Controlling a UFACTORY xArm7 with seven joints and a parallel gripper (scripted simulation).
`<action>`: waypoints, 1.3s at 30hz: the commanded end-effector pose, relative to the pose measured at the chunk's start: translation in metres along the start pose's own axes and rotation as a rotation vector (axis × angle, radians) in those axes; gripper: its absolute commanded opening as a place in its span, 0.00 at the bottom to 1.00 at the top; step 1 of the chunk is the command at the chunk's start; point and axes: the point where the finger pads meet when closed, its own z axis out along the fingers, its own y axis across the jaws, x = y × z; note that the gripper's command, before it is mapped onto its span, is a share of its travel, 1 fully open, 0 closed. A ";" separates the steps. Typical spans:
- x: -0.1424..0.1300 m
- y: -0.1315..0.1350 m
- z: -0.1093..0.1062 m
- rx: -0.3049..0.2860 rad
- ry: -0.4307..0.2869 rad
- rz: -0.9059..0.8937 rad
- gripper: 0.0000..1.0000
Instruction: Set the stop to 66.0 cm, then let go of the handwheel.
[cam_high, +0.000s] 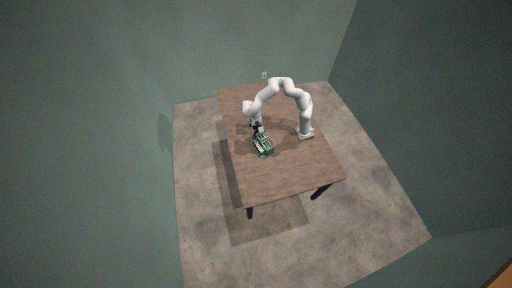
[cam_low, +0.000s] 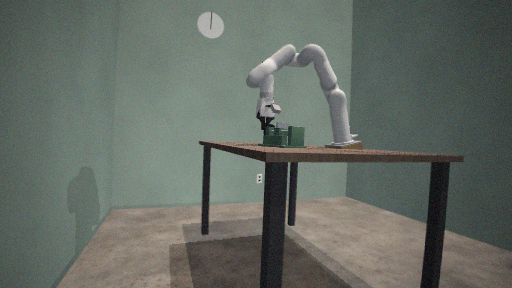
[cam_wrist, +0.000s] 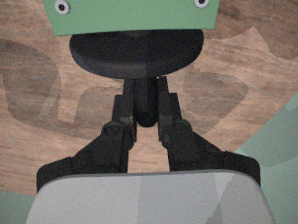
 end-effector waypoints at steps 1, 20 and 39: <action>0.000 -0.004 -0.001 -0.002 -0.001 0.000 0.06; 0.000 -0.022 0.004 -0.002 -0.001 0.000 0.06; 0.000 -0.035 0.024 -0.002 -0.001 0.000 0.06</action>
